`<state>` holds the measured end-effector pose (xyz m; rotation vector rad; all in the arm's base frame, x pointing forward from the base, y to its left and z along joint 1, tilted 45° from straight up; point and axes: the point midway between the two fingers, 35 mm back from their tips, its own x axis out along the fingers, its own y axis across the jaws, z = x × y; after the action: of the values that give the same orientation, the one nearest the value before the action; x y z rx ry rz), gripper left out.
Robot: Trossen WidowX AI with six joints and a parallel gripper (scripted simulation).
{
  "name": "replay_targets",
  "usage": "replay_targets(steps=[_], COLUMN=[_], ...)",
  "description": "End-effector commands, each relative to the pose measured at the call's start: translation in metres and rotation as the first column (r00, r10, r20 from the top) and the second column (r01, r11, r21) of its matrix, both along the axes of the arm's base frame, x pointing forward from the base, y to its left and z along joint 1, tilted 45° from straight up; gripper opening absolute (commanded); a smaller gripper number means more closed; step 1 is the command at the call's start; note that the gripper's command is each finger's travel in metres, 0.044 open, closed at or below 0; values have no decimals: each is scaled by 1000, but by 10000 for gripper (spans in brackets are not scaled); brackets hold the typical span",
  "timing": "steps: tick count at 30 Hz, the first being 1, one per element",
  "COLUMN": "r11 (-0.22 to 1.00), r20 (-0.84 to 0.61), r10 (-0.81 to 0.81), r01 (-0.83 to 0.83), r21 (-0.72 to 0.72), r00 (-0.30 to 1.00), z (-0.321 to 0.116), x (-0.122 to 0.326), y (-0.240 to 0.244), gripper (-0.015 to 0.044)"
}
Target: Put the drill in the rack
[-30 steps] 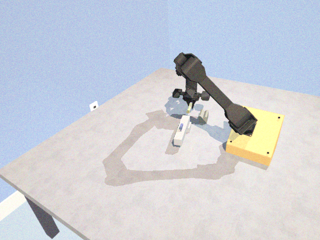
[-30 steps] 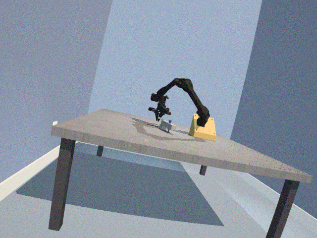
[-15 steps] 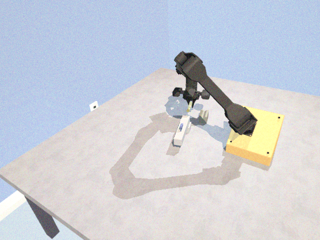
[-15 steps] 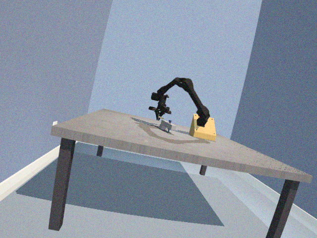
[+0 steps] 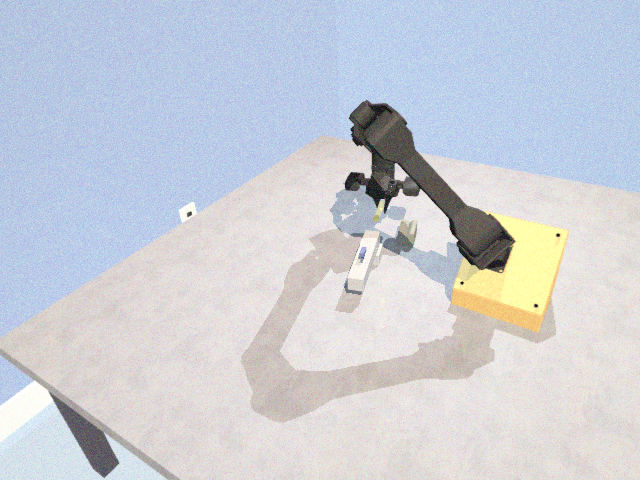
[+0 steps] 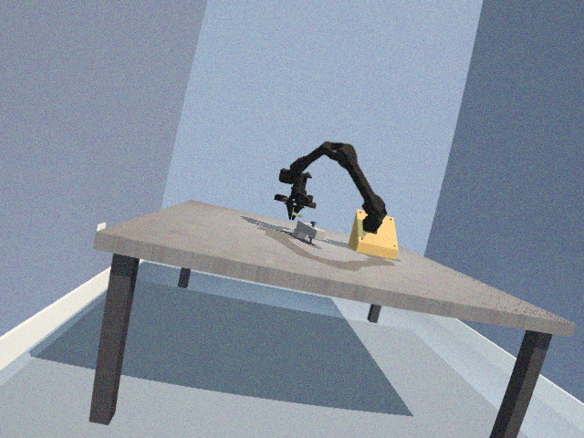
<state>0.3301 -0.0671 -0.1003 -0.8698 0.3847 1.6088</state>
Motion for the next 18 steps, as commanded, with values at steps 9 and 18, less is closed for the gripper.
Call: replay_targets(steps=[9,18], r11=[1000,1000], r20=[3,3], r10=[4,4], r01=[-4,-4], r21=[-4,-5], r00=[1000,1000], z=[5,7], x=[1,1], y=[-5,-8], gripper=[0,0])
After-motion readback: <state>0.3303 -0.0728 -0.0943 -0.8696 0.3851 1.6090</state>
